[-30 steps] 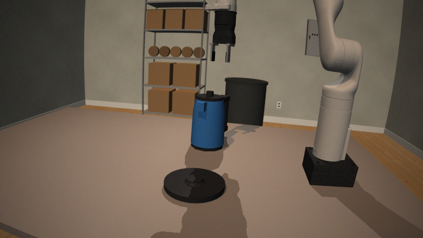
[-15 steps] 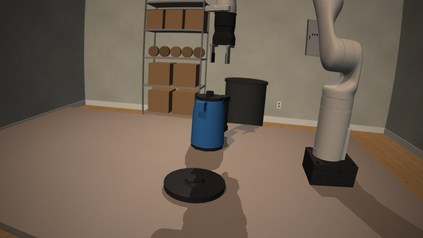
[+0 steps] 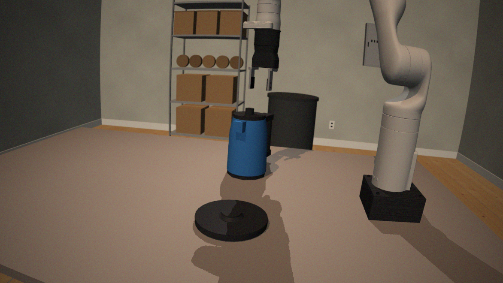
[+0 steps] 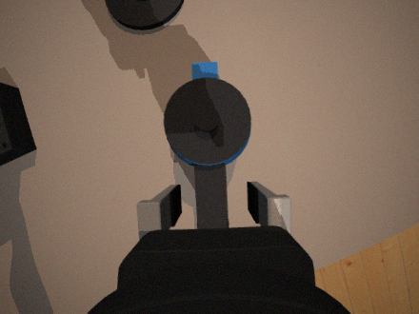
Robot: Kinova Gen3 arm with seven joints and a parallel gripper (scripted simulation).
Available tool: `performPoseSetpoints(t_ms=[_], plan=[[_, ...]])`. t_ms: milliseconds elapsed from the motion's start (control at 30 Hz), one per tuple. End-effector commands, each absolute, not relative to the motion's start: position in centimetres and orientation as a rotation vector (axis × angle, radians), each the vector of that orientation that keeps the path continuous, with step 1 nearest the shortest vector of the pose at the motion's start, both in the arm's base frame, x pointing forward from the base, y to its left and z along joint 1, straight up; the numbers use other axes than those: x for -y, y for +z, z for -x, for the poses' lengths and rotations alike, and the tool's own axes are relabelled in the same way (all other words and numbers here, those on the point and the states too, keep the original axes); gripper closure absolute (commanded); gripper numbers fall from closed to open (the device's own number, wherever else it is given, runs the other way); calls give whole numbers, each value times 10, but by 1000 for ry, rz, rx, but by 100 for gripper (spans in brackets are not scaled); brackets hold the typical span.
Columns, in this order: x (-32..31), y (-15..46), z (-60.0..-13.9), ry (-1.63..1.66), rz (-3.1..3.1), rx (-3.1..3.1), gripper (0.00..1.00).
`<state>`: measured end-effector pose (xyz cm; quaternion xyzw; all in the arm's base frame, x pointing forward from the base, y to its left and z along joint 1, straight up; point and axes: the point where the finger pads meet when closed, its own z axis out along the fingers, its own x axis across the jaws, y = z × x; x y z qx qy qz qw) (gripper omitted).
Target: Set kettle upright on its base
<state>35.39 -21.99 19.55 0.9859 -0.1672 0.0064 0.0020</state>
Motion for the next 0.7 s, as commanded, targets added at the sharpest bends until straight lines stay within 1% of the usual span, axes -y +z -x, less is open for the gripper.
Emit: performPoseSetpoints(t_ms=[0,300,667], plan=[[215,180,-353,5,-3106,513,0],[215,141,-353,5,-3106,513,0],[215,124,-353,5,-3106,513,0]])
